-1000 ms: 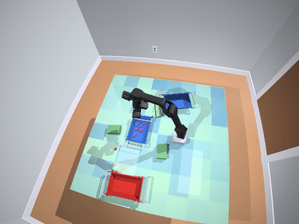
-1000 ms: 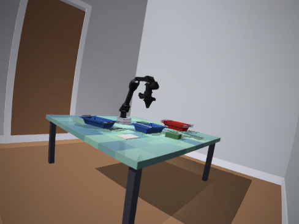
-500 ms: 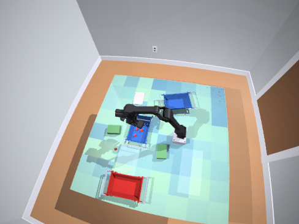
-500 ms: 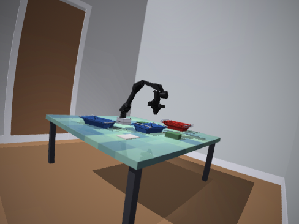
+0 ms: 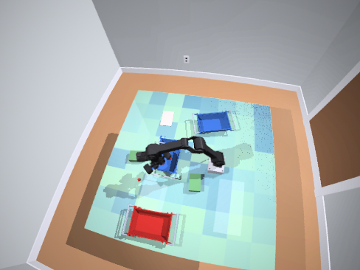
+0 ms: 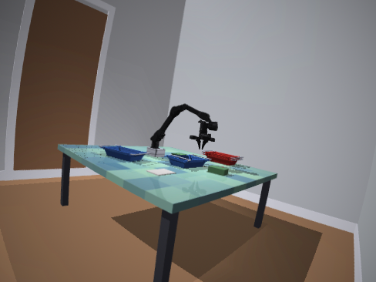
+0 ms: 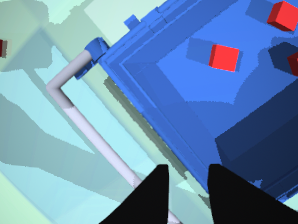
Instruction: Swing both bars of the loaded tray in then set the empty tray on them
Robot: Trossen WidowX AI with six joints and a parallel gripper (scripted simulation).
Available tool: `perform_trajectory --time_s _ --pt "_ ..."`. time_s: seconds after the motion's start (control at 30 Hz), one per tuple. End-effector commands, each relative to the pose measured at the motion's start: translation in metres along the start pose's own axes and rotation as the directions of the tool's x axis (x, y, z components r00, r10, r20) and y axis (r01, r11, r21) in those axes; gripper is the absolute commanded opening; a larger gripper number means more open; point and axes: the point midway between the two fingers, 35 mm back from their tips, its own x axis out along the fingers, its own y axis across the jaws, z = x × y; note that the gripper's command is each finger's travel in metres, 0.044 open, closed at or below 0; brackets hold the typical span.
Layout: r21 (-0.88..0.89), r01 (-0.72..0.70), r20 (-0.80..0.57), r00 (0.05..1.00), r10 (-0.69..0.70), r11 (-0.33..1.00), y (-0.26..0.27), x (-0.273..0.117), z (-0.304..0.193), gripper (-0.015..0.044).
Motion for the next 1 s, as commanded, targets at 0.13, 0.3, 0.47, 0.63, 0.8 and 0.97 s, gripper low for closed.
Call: perform_trajectory --time_s 0.13,0.3,0.47,0.63,0.8,0.97 --pt "-0.611 0.003 -0.014 1.0 -0.014 0.791 0.029 0.025 -0.048 0.0081" --pt "-0.611 0.003 -0.014 1.0 -0.014 0.791 0.029 0.025 -0.048 0.0081" --pt "-0.611 0.003 -0.014 1.0 -0.014 0.791 0.03 0.03 -0.048 0.0081" --pt "-0.611 0.003 -0.014 1.0 -0.014 0.791 0.03 0.05 -0.048 0.0081" --pt "-0.611 0.003 -0.014 1.0 -0.014 0.791 0.029 0.074 -0.049 0.0081" --pt "-0.611 0.003 -0.014 1.0 -0.014 0.791 0.028 0.085 -0.049 0.0081"
